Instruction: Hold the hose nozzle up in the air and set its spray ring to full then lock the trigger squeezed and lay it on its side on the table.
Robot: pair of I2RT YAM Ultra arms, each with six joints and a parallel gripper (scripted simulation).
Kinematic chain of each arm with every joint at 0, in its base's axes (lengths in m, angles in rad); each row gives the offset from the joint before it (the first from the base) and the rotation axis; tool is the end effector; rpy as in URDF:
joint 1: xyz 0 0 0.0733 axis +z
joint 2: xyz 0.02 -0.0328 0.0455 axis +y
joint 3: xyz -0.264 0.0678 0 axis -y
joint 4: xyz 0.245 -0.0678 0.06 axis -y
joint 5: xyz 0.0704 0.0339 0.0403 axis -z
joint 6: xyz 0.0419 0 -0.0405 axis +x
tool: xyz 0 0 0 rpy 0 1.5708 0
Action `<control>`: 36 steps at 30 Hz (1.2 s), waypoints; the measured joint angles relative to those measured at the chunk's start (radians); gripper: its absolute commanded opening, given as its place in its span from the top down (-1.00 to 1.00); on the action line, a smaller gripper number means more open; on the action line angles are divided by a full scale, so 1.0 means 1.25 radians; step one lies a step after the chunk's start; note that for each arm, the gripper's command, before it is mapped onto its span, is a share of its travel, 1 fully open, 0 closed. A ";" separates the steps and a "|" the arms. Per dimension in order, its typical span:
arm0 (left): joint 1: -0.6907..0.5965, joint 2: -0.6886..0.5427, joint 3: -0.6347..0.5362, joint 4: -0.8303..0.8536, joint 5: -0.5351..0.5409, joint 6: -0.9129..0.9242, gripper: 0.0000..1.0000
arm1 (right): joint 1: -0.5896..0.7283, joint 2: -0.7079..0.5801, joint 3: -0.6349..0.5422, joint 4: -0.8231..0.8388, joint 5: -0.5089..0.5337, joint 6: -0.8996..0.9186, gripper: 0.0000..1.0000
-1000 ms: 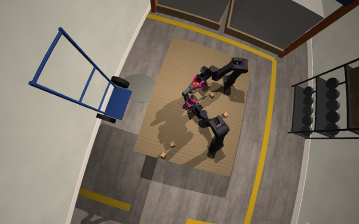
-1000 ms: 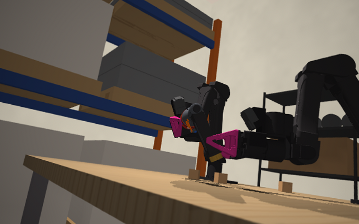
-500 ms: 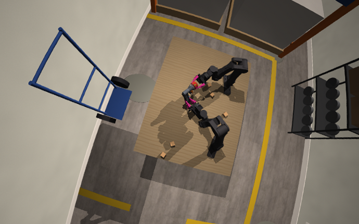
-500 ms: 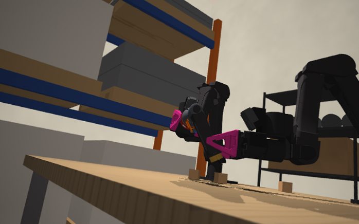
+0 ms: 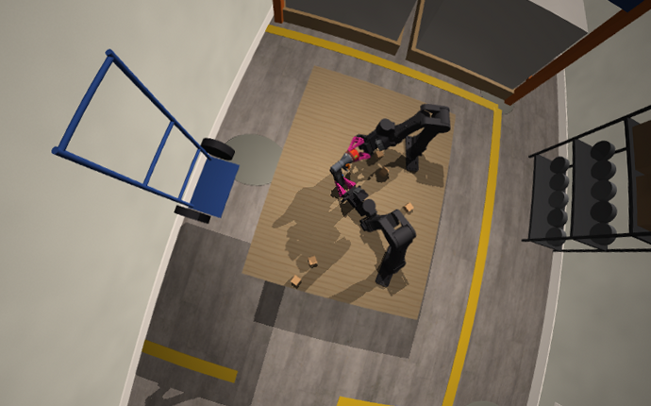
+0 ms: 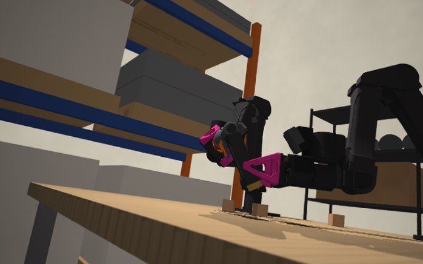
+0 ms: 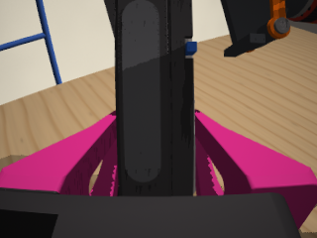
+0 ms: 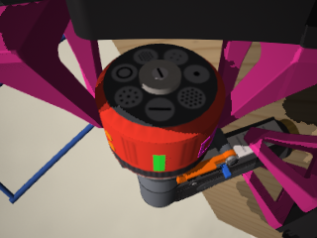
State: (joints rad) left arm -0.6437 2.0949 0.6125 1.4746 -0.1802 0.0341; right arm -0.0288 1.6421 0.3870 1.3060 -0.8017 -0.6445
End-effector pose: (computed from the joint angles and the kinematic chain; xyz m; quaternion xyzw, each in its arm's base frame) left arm 0.2812 -0.2002 0.1075 0.1753 0.6878 -0.1496 0.6883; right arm 0.2721 0.0234 0.1727 -0.4617 0.5188 0.0332 0.7187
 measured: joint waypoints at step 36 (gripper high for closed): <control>0.000 0.000 0.000 0.002 0.001 0.000 0.29 | 0.000 -0.013 0.005 -0.021 0.005 -1.092 -0.85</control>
State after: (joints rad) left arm -0.6441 2.0949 0.6125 1.4769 -0.1795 0.0341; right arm -0.0288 1.6257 0.3931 1.2797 -0.7952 -2.0090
